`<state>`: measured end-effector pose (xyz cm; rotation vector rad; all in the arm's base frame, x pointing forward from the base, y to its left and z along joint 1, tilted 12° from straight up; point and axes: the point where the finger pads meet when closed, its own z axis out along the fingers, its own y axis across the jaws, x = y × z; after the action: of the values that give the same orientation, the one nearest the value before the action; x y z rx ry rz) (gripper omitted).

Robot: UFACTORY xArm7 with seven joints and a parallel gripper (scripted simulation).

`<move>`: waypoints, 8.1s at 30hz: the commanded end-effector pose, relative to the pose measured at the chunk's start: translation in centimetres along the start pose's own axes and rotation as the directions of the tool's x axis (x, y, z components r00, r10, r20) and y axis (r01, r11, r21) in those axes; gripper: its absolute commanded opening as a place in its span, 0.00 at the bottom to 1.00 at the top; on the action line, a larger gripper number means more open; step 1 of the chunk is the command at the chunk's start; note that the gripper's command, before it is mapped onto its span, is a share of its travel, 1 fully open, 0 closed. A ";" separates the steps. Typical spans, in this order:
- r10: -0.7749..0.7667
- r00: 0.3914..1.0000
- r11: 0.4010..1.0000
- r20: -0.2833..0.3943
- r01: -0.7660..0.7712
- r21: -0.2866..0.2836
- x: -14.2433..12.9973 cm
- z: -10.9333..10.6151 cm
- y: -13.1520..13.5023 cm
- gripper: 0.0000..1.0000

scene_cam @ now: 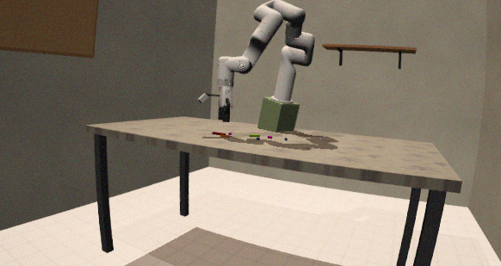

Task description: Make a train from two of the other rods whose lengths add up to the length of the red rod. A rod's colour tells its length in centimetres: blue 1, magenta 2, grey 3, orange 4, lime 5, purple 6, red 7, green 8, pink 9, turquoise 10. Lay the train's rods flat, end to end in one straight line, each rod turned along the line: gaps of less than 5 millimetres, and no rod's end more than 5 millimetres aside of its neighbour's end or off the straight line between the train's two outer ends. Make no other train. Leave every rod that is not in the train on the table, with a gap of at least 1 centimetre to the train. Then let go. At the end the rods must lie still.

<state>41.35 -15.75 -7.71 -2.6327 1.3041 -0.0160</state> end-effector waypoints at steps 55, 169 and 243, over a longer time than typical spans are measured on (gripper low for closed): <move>0.387 0.922 0.922 -0.003 -0.387 -0.001 -1.1 -0.1 -1.6 1.00; 0.706 -0.708 -0.708 0.003 -0.706 0.001 -8.3 -0.1 -8.6 1.00; 0.916 -0.402 -0.402 0.002 -0.916 0.002 -3.9 -1.1 1.8 1.00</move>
<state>38.30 -12.30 -6.53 -0.2411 3.0397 0.2363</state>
